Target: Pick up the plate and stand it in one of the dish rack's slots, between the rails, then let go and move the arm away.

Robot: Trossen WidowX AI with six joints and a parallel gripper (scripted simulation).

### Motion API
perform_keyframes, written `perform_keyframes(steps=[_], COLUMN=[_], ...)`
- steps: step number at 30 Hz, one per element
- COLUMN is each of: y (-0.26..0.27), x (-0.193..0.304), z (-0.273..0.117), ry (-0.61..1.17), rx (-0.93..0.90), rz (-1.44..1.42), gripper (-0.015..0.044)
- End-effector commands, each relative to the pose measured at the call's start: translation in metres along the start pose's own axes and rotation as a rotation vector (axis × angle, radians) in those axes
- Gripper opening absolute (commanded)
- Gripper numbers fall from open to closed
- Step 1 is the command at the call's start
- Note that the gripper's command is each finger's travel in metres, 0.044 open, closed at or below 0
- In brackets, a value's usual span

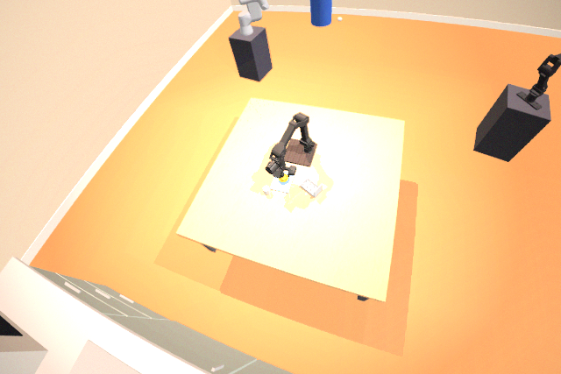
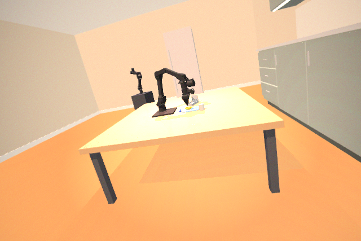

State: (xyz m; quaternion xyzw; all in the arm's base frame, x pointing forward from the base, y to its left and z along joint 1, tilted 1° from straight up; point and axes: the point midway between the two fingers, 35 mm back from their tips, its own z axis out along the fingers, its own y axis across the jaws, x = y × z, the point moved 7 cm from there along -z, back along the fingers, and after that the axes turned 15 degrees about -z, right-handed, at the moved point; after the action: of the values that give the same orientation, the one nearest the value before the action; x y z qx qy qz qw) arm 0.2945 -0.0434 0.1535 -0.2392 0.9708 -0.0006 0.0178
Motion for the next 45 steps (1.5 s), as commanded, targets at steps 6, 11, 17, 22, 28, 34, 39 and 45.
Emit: perform_keyframes(steps=[6, 11, 17, 22, 28, 34, 39, 45], y=[0.0, 0.0, 0.0, 0.0, 0.0, 0.0, 0.0, 0.0], x=[0.0, -0.001, -0.001, 0.0, 0.0, 0.0, 0.0, 0.0], z=[0.016, 0.024, 0.034, 0.042, 0.044, 0.044, 0.044, 0.044], ry=[0.001, 0.001, 0.001, 0.001, 0.001, 0.001, 0.001, 0.001], rx=[-0.007, -0.007, -0.007, -0.007, -0.007, -0.007, -0.007, -0.007], rz=[-0.004, -0.004, -0.004, -0.004, -0.004, -0.004, -0.004, -0.004], gripper=[0.04, 0.04, 0.04, 0.04, 0.038, 0.0374, 0.034, 0.0281])
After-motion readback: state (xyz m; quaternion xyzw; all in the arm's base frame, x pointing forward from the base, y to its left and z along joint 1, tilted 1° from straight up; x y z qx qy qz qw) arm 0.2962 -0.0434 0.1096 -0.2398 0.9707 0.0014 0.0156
